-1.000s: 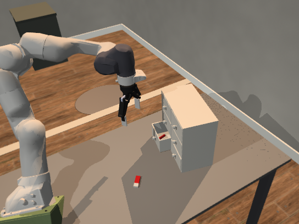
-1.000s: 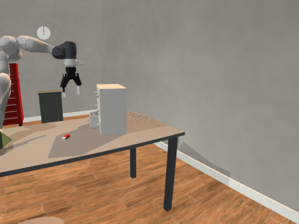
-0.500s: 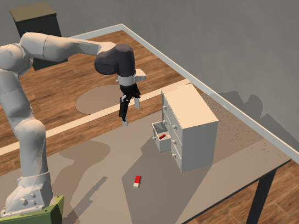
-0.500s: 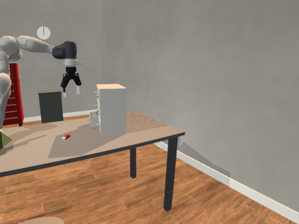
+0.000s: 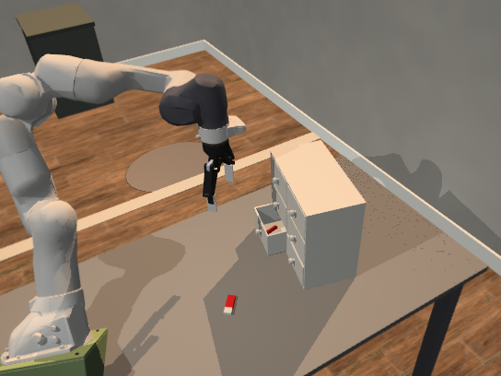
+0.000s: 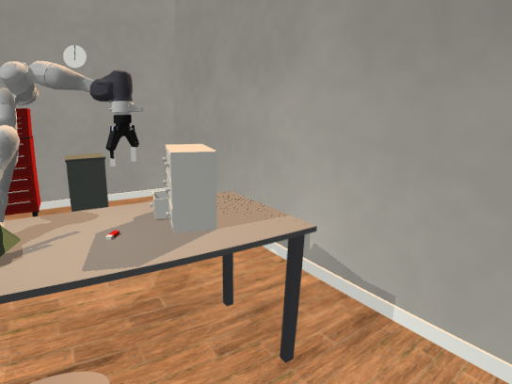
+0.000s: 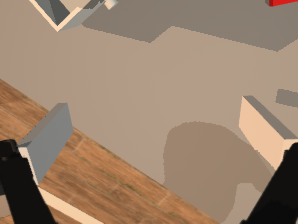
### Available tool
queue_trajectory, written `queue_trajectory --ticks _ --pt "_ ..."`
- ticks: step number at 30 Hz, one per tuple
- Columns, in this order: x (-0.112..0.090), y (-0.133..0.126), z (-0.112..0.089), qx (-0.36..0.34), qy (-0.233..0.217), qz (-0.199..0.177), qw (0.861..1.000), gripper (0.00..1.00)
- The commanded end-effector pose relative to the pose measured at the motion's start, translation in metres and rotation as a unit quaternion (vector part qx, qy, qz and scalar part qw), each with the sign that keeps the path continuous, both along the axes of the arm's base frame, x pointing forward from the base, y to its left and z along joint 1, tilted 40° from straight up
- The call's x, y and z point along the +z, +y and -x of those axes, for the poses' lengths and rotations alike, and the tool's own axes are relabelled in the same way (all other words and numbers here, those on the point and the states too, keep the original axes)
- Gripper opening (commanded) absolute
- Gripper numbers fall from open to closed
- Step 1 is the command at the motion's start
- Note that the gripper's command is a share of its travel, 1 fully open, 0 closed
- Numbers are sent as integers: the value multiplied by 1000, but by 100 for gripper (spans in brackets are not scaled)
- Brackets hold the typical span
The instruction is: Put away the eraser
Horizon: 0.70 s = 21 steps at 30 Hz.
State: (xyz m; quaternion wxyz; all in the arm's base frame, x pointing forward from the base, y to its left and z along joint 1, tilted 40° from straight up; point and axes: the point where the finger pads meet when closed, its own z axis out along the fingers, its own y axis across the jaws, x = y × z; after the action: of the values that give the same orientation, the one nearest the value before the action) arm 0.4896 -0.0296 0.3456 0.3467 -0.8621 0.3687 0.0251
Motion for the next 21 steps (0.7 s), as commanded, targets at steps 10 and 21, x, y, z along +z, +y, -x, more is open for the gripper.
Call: queue_trajectory --ticks 10,21 --pt "0 -2 -5 41 -34 13 998 100" --pt "0 -2 -5 41 -34 13 998 100"
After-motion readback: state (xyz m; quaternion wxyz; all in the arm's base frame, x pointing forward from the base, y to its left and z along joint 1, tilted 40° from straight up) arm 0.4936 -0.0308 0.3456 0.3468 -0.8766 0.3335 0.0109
